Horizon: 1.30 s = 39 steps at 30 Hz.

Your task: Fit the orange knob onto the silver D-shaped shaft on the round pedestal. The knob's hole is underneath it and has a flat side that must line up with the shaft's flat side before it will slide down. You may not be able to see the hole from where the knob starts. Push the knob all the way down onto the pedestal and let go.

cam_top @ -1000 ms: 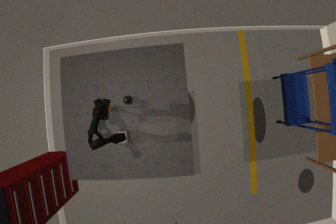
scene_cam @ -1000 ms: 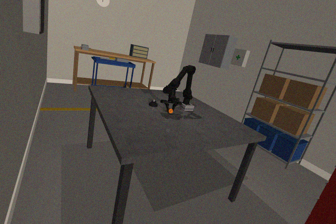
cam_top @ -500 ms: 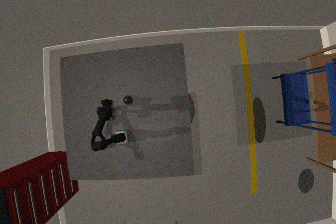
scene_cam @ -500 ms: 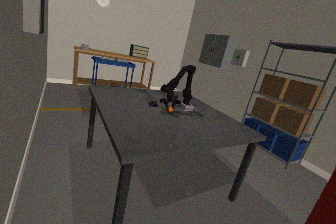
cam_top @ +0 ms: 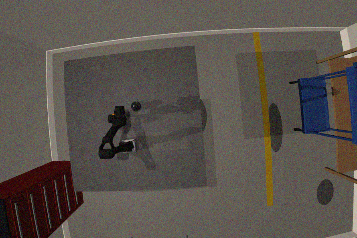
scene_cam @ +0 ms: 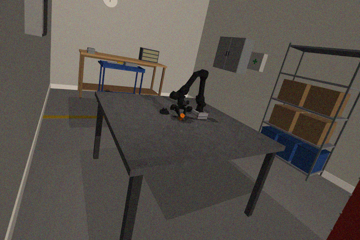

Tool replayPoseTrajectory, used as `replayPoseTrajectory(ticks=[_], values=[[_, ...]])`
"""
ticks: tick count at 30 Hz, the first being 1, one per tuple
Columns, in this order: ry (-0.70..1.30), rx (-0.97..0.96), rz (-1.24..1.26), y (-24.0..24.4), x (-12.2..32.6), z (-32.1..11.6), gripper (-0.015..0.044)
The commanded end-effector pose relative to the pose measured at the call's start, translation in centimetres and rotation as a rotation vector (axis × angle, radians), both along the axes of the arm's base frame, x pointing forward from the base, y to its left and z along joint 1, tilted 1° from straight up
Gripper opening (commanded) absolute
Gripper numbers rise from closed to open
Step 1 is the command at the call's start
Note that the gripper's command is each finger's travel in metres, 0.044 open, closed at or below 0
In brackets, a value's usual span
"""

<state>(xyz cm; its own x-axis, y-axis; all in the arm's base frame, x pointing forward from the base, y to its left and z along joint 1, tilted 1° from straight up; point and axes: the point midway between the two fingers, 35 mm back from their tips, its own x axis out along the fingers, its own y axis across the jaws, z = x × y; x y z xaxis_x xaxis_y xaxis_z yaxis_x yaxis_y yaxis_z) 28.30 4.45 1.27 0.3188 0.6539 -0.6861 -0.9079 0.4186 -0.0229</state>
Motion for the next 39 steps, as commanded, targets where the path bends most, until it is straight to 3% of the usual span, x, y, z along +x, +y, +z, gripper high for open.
replayPoseTrajectory(ticks=[1, 19, 22, 25, 39], values=[[-0.027, 0.066, 0.004, -0.3, -0.3, -0.1, 0.0179], [-0.155, 0.342, 0.009, -2.1, -1.2, -0.7, 0.0179], [-0.141, 0.312, 0.008, -2.0, -1.2, -0.6, 0.0179], [-0.142, 0.318, 0.006, -2.0, -1.2, -0.6, 0.0258], [-0.142, 0.318, 0.006, -2.0, -1.2, -0.6, 0.0260]])
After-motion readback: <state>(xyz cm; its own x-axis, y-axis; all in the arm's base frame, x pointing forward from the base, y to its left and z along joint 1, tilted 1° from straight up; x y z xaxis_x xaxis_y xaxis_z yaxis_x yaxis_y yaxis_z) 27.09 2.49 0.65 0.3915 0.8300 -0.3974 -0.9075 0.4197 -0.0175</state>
